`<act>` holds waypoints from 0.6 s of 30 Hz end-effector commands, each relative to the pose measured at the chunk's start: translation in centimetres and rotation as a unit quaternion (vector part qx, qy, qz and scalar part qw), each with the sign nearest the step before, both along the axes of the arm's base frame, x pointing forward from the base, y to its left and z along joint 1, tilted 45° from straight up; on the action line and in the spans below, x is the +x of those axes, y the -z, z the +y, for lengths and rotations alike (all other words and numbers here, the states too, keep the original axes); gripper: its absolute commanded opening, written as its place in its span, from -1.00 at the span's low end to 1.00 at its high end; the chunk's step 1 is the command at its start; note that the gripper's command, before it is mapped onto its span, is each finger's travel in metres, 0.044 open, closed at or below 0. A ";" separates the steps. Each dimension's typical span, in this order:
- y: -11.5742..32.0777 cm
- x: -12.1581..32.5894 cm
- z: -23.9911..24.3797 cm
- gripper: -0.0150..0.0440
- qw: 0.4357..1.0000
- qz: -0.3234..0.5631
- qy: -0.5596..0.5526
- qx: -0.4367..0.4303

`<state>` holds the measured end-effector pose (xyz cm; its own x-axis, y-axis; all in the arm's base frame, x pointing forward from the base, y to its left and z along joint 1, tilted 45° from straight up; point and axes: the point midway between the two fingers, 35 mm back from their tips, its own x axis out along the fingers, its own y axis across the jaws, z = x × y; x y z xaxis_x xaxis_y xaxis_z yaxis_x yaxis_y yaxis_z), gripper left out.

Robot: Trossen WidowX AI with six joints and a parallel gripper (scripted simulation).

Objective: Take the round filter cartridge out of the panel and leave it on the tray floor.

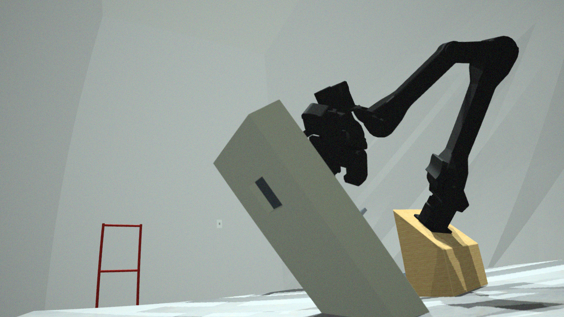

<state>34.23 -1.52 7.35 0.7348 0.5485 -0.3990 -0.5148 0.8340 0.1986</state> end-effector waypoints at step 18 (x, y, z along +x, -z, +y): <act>0.2 0.5 0.3 -0.49 0.931 0.202 0.149 0.265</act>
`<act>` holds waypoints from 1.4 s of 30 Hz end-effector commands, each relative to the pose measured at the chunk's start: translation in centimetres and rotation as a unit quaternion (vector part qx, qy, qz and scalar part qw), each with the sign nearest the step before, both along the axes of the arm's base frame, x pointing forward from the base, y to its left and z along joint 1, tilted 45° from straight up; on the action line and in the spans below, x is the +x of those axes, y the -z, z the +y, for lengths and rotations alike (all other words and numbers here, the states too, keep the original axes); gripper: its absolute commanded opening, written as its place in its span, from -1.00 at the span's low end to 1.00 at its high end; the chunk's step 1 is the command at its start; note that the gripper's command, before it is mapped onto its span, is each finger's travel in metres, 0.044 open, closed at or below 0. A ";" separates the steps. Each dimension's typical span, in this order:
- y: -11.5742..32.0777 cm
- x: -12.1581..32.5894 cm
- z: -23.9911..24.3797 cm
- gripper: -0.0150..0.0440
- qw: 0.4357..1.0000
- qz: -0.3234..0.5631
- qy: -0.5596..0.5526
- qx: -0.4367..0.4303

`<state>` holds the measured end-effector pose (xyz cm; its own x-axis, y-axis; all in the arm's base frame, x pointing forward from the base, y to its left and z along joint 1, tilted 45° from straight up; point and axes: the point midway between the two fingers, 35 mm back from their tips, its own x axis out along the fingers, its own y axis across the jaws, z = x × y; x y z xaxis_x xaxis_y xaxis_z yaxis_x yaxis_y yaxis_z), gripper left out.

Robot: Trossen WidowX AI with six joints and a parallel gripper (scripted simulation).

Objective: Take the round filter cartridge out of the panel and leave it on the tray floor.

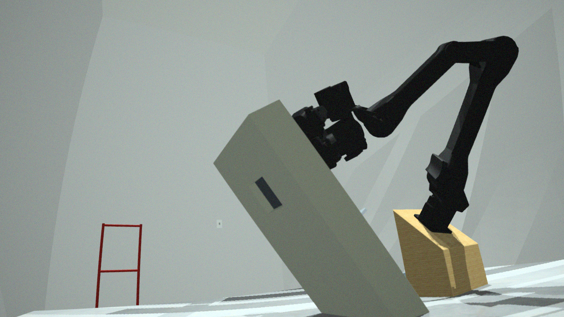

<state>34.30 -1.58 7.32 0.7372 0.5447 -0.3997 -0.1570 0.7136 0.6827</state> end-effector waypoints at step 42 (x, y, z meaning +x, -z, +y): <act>-2.8 -5.4 -3.8 -0.49 0.986 0.097 0.068 0.120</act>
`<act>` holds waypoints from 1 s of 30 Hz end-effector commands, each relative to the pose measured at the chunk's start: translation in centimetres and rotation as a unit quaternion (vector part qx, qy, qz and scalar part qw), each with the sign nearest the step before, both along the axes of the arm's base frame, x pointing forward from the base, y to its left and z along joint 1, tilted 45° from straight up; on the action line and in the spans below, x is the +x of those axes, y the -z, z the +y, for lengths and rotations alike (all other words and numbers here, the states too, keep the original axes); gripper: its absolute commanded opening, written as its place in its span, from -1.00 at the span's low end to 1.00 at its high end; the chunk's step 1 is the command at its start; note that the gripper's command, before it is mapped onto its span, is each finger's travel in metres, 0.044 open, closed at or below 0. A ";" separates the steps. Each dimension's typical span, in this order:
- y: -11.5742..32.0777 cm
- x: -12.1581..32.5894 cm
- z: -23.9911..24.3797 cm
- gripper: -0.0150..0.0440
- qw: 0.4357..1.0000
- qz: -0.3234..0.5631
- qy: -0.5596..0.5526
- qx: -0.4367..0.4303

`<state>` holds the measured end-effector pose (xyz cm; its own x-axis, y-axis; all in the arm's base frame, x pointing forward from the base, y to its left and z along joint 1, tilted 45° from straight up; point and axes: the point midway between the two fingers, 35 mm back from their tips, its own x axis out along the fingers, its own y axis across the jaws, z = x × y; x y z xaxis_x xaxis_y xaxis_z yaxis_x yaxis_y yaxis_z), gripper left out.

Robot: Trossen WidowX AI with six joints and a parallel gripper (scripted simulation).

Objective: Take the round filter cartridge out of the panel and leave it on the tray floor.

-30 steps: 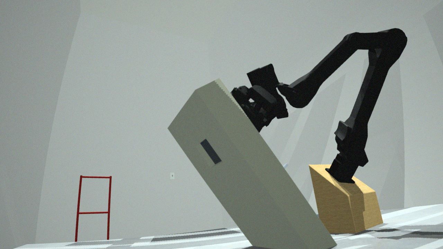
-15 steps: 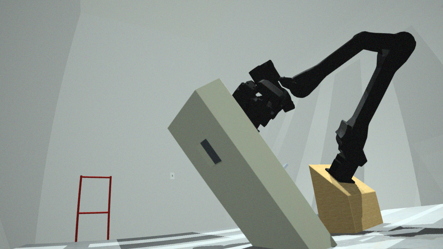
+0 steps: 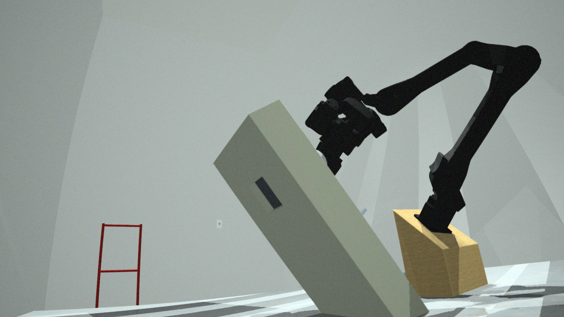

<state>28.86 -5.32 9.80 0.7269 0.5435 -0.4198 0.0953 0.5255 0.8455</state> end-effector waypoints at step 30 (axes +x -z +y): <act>4.1 -4.0 3.7 -0.13 1.000 -0.007 -0.004 -0.002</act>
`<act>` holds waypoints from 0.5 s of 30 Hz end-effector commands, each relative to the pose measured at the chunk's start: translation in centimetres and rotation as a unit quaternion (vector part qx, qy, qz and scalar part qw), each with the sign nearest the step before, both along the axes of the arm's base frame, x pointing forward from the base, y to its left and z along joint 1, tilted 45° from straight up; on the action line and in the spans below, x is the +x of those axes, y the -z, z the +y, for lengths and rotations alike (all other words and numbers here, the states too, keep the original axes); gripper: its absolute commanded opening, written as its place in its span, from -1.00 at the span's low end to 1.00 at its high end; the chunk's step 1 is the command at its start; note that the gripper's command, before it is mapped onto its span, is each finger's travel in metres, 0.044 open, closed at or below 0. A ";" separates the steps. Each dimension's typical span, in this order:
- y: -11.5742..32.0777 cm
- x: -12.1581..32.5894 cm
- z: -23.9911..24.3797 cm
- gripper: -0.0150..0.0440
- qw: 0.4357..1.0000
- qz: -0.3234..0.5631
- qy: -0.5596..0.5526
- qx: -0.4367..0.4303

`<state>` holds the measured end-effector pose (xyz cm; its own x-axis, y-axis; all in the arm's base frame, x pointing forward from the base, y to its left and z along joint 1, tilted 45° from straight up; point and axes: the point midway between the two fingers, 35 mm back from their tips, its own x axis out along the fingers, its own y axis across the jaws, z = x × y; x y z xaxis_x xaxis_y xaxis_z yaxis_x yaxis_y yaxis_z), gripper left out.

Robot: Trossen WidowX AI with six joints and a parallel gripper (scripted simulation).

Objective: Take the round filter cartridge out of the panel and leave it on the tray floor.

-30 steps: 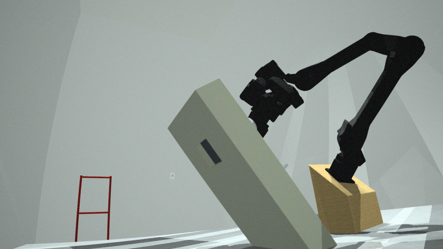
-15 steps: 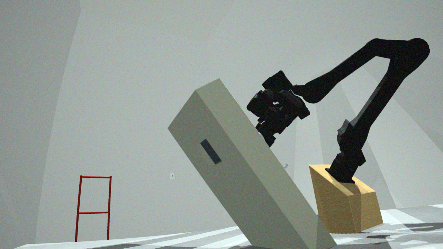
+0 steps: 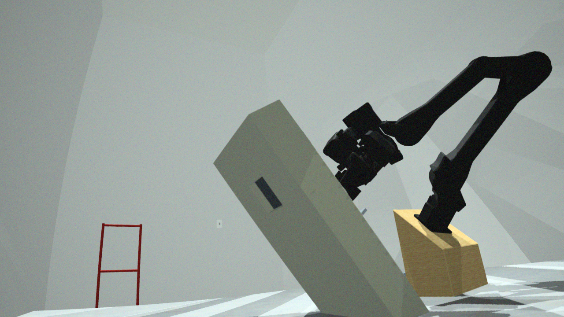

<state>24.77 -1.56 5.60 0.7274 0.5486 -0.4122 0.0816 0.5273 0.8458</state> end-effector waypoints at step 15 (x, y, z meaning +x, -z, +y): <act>-0.2 0.2 -0.2 -0.13 1.000 -0.002 0.003 -0.003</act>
<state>24.86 -1.62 5.70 0.7318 0.5451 -0.4092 0.0727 0.5345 0.8420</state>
